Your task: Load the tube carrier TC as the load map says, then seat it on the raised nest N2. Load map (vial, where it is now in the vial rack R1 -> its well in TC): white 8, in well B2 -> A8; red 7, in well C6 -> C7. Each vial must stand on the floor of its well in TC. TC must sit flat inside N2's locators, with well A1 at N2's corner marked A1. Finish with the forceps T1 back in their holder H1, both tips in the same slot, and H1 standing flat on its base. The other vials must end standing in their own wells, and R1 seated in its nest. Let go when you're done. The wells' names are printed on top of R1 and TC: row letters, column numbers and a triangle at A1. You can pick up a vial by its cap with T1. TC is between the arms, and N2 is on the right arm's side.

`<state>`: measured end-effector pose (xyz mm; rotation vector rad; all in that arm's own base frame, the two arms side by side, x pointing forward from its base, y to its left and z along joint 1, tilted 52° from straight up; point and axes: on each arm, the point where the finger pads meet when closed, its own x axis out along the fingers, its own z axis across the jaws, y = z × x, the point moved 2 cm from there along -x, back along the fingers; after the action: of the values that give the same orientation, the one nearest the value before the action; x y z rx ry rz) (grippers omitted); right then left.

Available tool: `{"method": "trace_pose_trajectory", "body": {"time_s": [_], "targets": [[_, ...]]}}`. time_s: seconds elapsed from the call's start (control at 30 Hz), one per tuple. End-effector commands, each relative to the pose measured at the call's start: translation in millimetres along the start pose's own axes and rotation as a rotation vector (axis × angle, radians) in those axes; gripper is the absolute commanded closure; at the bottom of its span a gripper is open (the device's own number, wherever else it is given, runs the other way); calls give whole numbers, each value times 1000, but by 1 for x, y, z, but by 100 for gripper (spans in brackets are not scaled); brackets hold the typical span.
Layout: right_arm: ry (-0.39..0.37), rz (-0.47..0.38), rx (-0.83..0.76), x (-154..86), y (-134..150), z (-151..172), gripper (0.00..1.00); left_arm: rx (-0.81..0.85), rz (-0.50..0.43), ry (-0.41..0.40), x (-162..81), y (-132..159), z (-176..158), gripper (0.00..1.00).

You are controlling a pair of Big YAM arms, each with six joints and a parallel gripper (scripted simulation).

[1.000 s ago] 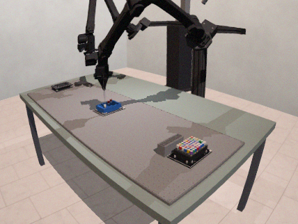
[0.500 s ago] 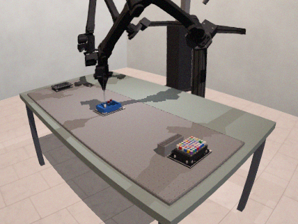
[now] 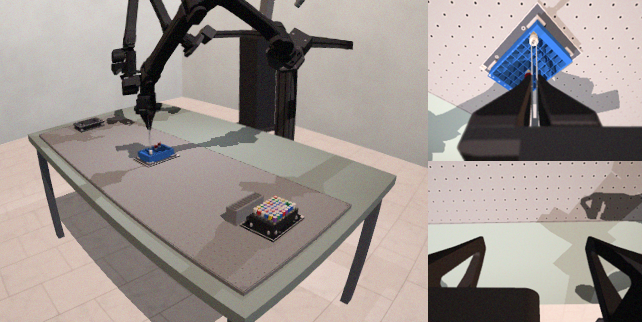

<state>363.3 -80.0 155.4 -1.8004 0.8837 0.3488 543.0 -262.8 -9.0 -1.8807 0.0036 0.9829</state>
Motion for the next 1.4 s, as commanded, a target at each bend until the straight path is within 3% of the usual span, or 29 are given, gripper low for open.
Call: {"method": "trace_pose_trajectory", "body": {"time_s": [0.0,0.73,1.03,1.37], "targets": [[-1,-5,-14,-2,-5,-1,0,-3,1,-15,13,-2,4,93],[-1,-5,-14,-2,-5,-1,0,2,5,-27,12,2,11,93],[-1,-5,-14,-2,-5,-1,0,2,5,19,-19,4,-5,93],[-1,-5,-14,-2,-5,-1,0,-3,1,12,-22,0,-3,93]]}}
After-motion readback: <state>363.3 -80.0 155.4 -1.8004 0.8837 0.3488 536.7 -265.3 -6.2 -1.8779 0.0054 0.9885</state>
